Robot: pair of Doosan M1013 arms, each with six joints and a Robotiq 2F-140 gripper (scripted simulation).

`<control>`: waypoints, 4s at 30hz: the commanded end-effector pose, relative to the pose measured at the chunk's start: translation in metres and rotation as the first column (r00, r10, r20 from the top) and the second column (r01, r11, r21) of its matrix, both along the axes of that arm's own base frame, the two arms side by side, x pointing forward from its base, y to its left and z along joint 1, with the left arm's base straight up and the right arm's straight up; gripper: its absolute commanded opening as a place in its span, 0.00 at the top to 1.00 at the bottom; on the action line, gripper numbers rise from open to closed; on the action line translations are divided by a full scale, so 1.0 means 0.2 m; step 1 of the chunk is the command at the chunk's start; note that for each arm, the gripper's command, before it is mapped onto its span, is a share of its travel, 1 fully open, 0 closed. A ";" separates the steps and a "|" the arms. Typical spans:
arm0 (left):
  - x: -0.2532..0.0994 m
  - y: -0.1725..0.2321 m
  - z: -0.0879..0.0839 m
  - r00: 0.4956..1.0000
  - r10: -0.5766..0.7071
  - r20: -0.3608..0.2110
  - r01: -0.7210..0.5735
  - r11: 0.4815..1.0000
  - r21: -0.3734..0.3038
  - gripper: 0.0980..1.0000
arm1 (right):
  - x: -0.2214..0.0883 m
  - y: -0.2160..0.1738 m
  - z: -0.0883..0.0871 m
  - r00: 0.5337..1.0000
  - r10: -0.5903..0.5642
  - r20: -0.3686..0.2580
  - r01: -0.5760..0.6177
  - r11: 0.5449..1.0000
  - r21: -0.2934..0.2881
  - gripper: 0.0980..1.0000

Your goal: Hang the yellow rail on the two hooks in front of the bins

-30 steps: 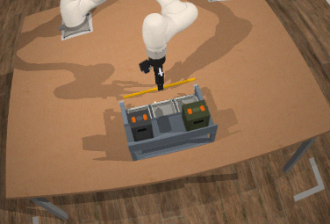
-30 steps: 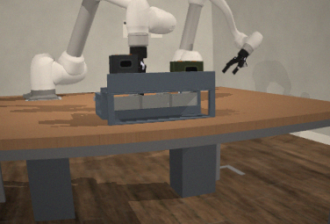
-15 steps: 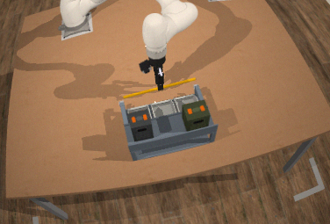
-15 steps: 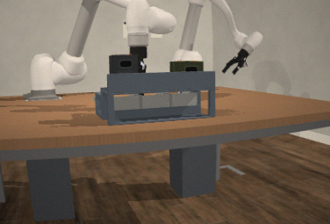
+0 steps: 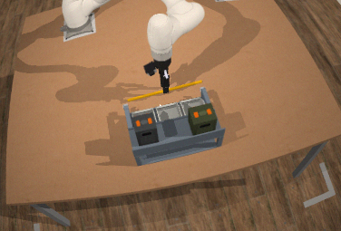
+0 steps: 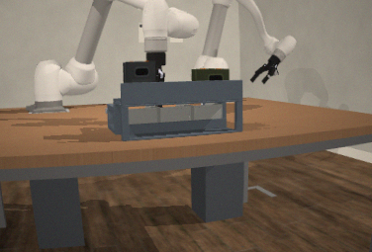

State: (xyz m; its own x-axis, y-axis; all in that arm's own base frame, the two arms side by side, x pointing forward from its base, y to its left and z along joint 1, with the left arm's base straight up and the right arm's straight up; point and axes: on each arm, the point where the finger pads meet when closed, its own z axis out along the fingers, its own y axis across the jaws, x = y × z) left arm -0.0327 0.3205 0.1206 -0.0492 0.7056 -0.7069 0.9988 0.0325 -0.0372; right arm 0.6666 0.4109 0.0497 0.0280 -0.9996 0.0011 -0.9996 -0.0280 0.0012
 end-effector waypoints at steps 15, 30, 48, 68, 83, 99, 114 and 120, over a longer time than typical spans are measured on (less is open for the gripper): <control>0.00 0.00 0.00 1.000 0.000 0.000 0.000 1.000 0.001 0.00 | 0.00 0.00 0.01 1.000 0.000 0.001 0.000 1.000 0.001 0.77; 0.00 0.00 0.00 1.000 0.000 0.000 0.000 1.000 0.001 0.00 | 0.00 0.00 0.01 1.000 0.000 0.001 0.000 1.000 0.001 0.77; 0.00 0.00 0.00 1.000 0.000 0.000 0.000 1.000 0.001 0.00 | 0.00 0.00 0.00 1.000 0.000 0.001 0.000 1.000 0.001 0.77; 0.00 0.00 0.00 1.000 0.000 0.000 0.000 1.000 0.001 0.00 | 0.00 0.00 -0.03 1.000 0.000 0.001 0.000 1.000 0.001 0.77; 0.00 0.00 0.00 1.000 0.000 0.000 0.000 1.000 0.001 0.00 | 0.00 0.00 -0.06 1.000 0.000 0.001 0.000 1.000 0.001 0.77; 0.00 0.00 0.00 1.000 0.000 0.000 0.000 1.000 0.001 0.00 | 0.00 0.00 -0.06 1.000 0.000 0.001 0.000 1.000 0.001 0.77; 0.00 0.00 0.00 1.000 0.000 0.000 0.000 1.000 0.001 0.00 | 0.00 0.00 -0.06 1.000 0.000 0.001 0.000 1.000 0.001 0.77; 0.00 0.00 0.00 1.000 0.000 0.000 0.000 1.000 0.001 0.00 | 0.00 0.00 -0.06 1.000 0.000 0.001 0.000 1.000 0.001 0.77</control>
